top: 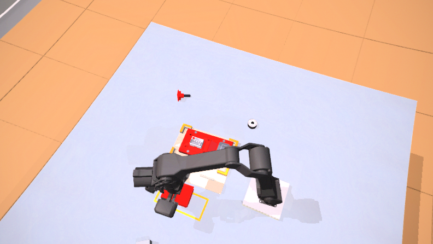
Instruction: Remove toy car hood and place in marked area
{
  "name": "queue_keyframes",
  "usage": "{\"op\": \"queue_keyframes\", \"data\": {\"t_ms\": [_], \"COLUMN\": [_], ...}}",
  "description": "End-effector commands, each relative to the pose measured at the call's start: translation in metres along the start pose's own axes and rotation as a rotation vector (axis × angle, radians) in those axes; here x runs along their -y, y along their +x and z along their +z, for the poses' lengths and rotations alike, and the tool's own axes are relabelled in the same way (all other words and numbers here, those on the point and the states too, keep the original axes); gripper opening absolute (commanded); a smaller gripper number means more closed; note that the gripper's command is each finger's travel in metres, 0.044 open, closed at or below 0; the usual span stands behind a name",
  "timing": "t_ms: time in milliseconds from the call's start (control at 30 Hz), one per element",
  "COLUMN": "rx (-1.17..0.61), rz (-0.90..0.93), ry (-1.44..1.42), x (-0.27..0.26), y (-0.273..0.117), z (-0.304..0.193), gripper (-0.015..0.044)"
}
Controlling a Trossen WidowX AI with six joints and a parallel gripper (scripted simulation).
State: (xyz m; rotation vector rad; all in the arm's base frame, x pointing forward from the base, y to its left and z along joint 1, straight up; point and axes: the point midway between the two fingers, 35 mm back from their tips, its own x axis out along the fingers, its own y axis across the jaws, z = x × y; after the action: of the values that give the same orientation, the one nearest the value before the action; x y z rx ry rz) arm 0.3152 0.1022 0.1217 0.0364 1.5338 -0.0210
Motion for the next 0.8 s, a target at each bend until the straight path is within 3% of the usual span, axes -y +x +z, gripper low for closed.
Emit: {"op": "queue_keyframes", "data": {"t_ms": [0,767], "rx": [-0.002,-0.002], "rz": [-0.004,-0.004], "ry": [0.004,0.004], "x": [0.0,0.0], "y": [0.003,0.02], "z": [0.0,0.001], "gripper": [0.0,0.0]}}
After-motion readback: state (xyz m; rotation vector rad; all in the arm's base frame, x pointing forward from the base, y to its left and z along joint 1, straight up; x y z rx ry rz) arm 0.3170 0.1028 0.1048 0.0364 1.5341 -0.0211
